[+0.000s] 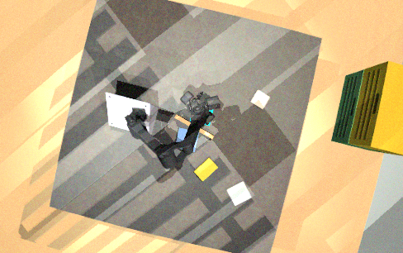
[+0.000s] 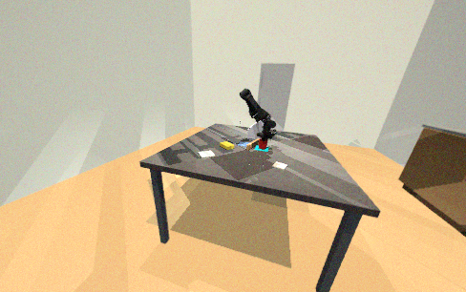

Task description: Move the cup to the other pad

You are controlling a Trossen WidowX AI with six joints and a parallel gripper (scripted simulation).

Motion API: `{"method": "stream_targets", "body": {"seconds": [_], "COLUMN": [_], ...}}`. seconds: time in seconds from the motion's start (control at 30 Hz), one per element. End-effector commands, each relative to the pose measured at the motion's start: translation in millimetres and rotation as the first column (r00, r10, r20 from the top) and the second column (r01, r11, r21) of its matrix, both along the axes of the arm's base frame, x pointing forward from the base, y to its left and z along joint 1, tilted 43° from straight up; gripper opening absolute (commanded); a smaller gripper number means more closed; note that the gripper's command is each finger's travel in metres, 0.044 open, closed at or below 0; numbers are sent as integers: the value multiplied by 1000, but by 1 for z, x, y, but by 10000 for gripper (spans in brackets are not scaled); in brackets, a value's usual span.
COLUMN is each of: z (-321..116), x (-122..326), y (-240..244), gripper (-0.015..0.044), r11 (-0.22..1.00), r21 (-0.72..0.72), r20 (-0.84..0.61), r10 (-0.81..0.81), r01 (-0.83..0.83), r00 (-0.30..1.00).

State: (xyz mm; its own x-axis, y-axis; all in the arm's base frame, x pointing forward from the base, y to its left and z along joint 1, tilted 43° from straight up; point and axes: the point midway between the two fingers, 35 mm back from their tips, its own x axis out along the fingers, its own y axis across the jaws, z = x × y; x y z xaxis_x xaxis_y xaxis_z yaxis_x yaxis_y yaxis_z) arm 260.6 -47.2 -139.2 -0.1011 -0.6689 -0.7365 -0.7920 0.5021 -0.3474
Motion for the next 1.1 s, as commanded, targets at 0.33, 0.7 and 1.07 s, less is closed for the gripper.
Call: {"method": "stream_targets", "body": {"seconds": [0.33,0.7,1.07], "z": [15,28,34], "x": [4,4,1], "y": [15,27,32], "gripper": [128,128,180], "r11": [1000,1000,1000], "r21": [3,3,-3], "r20": [3,0,-10], "r10": [0,1,3], "r01": [0,-1,-4], "r00": [1000,1000,1000]}}
